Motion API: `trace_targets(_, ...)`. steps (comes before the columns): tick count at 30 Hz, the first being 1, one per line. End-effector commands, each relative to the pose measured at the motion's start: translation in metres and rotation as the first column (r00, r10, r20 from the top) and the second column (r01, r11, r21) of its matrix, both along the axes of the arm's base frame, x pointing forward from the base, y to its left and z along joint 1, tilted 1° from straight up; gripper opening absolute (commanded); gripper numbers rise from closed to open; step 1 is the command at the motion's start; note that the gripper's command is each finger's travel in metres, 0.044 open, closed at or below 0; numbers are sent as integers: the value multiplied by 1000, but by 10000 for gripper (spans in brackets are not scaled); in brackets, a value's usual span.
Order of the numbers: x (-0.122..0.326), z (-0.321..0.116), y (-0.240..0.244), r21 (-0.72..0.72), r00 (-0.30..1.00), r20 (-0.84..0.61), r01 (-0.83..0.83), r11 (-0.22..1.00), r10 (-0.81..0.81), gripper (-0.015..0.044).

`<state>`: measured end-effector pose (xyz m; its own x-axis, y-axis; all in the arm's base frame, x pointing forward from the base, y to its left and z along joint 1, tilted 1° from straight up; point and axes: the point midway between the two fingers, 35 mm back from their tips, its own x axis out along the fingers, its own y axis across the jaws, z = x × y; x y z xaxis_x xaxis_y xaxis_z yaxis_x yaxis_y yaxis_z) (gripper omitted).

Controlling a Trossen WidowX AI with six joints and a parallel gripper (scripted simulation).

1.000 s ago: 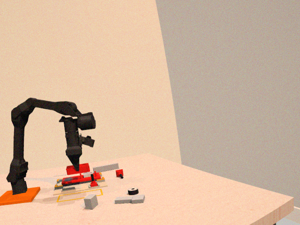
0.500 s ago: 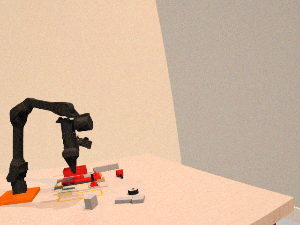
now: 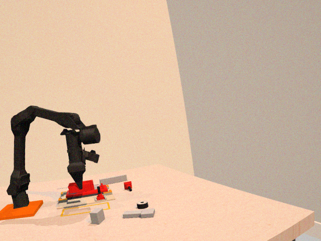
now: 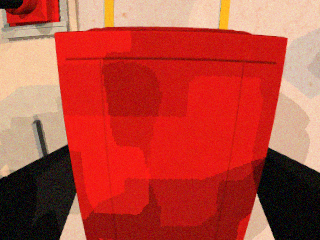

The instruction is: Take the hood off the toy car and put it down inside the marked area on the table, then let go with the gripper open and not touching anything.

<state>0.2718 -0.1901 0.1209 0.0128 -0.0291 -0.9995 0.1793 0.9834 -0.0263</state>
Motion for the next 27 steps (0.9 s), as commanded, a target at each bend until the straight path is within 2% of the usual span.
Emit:
trace_targets(1, 0, -4, -1, -3, 1000, -3, -4, 1000, 4, 0)
trace_targets(27, 0, -27, -2, -3, 1000, -3, -4, 1000, 4, 0)
